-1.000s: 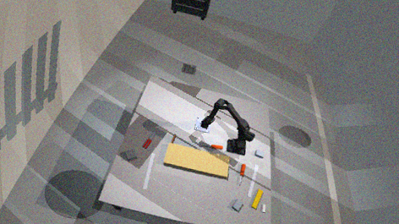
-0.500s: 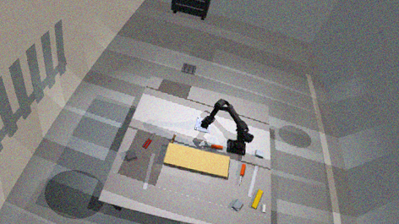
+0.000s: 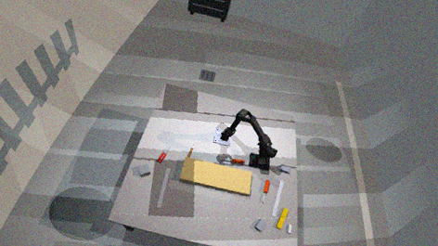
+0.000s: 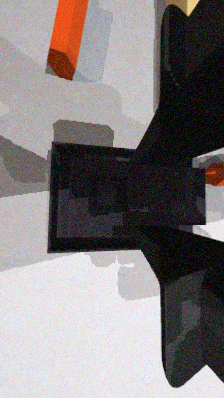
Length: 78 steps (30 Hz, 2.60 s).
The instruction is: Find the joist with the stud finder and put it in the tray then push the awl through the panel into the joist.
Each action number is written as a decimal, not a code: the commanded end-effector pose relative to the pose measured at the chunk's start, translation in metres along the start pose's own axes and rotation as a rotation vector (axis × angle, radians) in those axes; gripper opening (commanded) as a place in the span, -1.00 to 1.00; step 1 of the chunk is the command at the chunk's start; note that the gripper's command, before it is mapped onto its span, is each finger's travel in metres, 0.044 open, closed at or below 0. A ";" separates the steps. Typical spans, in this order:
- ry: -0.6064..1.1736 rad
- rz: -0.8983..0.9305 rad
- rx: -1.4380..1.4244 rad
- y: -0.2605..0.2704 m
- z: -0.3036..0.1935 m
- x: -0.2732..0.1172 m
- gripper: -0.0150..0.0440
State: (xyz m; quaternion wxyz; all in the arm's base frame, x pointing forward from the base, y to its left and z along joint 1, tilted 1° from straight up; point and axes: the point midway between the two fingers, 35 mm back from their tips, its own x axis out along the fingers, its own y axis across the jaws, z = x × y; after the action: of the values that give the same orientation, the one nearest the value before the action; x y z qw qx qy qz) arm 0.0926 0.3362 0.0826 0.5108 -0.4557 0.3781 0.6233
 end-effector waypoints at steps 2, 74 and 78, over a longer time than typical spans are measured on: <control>-0.009 -0.002 0.002 0.000 0.001 0.005 -0.49; 0.277 -0.209 1.644 -0.096 -0.528 -0.163 1.00; 0.279 -0.205 1.677 -0.088 -0.537 -0.164 1.00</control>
State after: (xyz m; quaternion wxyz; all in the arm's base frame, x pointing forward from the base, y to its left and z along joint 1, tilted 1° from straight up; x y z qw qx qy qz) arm 0.2884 -0.1937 0.0778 0.6837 -0.0335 0.7284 0.0284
